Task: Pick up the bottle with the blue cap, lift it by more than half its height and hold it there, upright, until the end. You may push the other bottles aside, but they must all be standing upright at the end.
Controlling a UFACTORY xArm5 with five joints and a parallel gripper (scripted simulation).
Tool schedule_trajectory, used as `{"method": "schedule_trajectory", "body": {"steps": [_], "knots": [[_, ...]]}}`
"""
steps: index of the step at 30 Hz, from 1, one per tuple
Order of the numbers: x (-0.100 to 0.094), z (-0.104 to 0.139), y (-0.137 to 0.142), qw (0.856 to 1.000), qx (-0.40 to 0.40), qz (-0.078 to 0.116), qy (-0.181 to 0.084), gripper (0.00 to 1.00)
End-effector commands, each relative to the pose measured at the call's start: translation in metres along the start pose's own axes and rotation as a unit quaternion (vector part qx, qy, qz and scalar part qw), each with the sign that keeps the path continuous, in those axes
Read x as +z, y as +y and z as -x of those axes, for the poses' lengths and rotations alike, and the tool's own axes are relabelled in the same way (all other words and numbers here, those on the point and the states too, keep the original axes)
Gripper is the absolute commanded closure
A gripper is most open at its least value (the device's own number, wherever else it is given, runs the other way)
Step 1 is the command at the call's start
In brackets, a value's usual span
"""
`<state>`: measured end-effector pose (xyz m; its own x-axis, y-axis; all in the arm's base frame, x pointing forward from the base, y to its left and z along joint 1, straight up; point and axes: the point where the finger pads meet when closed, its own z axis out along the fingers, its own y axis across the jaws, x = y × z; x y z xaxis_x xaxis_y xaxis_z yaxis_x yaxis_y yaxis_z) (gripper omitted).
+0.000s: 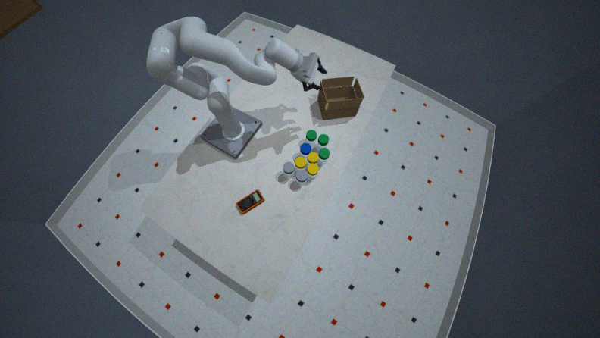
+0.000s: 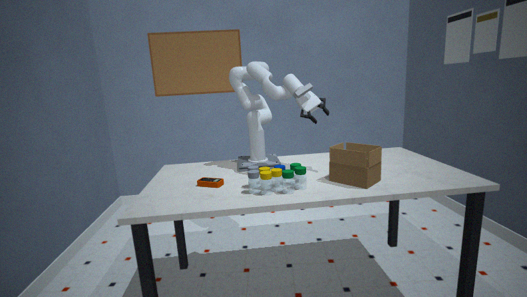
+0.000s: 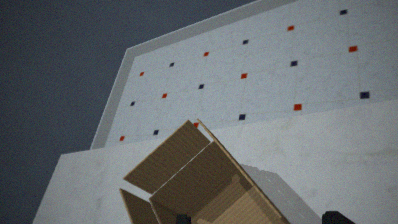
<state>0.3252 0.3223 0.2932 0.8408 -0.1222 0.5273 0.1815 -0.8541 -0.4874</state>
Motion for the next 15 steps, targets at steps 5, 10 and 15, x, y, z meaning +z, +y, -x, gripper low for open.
{"method": "schedule_trajectory", "body": {"steps": [5,10,15], "knots": [[0.003,-0.014,0.013,0.998,0.059,0.034,-0.015,0.21],[0.005,-0.022,0.024,0.993,0.1,0.059,-0.024,0.21],[0.006,-0.03,0.035,0.986,0.141,0.084,-0.032,0.21]]}}
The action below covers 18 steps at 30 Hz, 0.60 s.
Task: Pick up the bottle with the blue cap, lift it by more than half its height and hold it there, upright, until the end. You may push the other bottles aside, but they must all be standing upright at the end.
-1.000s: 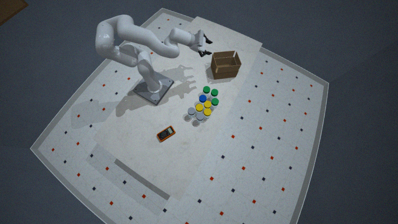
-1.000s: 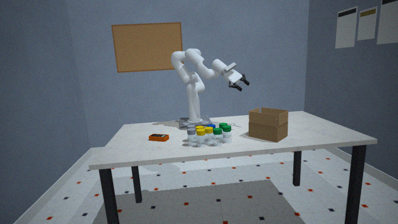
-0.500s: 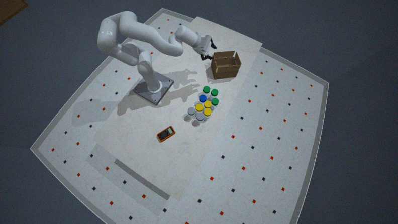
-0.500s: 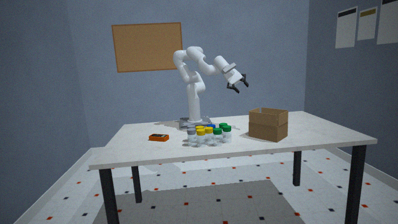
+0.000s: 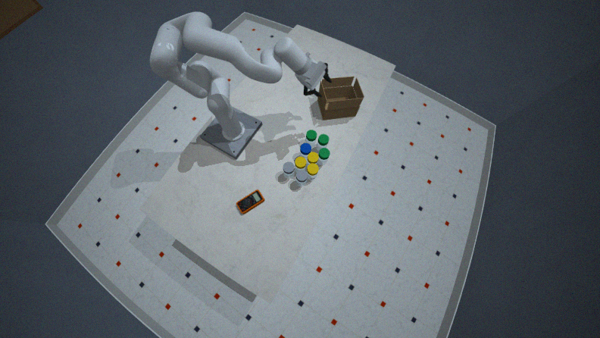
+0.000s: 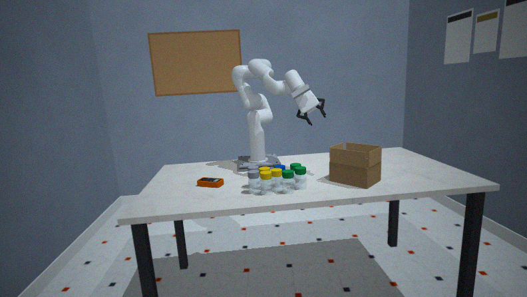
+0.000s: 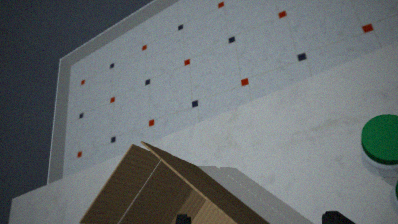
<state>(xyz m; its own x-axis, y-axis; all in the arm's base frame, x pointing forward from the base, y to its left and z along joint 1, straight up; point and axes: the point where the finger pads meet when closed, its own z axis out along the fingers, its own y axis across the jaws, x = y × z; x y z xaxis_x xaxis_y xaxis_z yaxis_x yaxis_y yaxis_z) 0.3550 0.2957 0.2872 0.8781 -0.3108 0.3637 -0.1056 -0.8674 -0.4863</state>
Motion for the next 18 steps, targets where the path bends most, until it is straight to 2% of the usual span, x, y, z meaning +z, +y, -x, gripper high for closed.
{"method": "schedule_trajectory", "body": {"steps": [1,4,6,7,18], "knots": [[0.0,-0.007,0.004,1.0,0.027,0.015,-0.005,0.21],[0.001,-0.015,0.011,0.998,0.06,0.034,-0.011,0.21],[0.001,-0.015,0.011,0.998,0.06,0.034,-0.011,0.21],[0.001,-0.019,0.015,0.996,0.077,0.044,-0.013,0.21],[-0.002,-0.039,0.036,0.981,0.168,0.098,-0.023,0.21]]}}
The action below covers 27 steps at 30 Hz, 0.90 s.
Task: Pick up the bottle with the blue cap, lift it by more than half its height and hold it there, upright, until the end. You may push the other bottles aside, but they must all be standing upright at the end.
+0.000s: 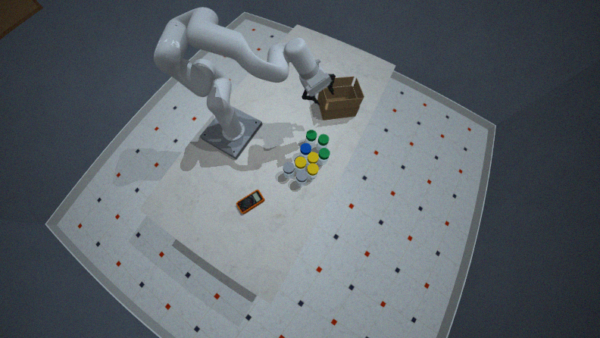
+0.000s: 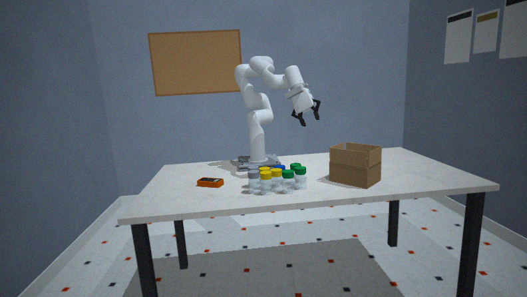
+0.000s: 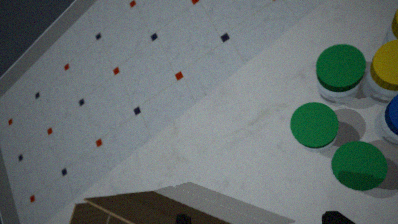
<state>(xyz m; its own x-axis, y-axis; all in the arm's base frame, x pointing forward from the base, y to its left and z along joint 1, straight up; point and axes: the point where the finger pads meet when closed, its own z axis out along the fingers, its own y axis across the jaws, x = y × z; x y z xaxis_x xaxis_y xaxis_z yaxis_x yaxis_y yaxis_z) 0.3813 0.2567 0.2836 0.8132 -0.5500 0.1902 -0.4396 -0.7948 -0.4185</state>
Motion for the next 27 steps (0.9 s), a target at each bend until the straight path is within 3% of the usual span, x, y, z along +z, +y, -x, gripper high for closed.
{"method": "schedule_trajectory", "body": {"steps": [1,14,27], "knots": [[-0.001,-0.008,0.003,1.0,0.027,0.014,-0.003,0.21],[-0.006,-0.034,0.023,0.988,0.137,0.078,-0.009,0.21],[-0.016,-0.058,0.046,0.96,0.244,0.139,-0.01,0.21]]}}
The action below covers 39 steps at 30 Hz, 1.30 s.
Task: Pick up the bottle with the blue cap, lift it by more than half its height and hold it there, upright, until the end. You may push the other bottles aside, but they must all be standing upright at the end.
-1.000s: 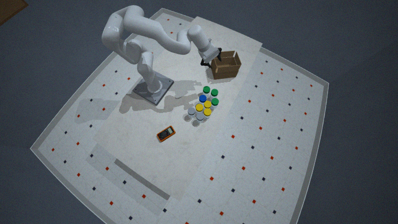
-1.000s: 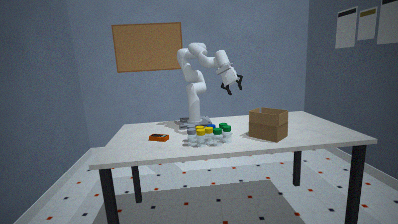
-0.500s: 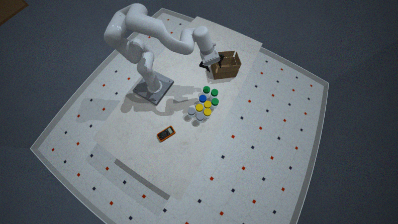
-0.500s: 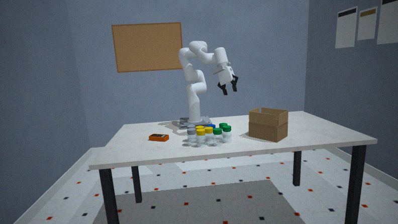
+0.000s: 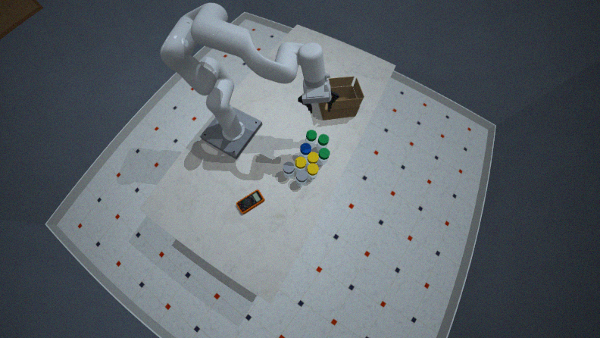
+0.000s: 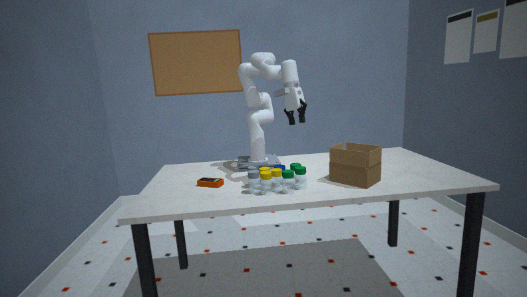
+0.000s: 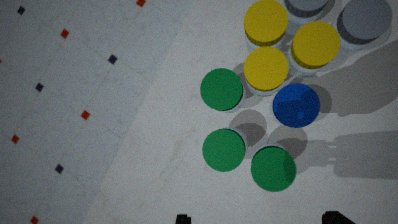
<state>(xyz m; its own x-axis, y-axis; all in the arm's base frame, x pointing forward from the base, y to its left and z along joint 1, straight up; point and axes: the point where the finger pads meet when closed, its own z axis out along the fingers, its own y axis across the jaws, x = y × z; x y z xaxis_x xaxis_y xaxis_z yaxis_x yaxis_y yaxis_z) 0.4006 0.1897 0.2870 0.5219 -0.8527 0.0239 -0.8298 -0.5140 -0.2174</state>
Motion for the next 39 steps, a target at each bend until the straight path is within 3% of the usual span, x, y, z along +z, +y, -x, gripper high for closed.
{"method": "schedule_trajectory", "body": {"steps": [1,10,12,20,27,39], "knots": [[-0.003,-0.008,0.002,1.0,0.028,0.015,-0.001,0.21],[-0.01,-0.03,0.014,0.992,0.113,0.062,0.002,0.21],[-0.01,-0.03,0.014,0.992,0.113,0.062,0.002,0.21],[-0.016,-0.044,0.024,0.981,0.169,0.093,0.006,0.21],[-0.018,-0.048,0.026,0.977,0.185,0.101,0.007,0.21],[-0.017,-0.047,0.026,0.978,0.182,0.1,0.009,0.21]]}}
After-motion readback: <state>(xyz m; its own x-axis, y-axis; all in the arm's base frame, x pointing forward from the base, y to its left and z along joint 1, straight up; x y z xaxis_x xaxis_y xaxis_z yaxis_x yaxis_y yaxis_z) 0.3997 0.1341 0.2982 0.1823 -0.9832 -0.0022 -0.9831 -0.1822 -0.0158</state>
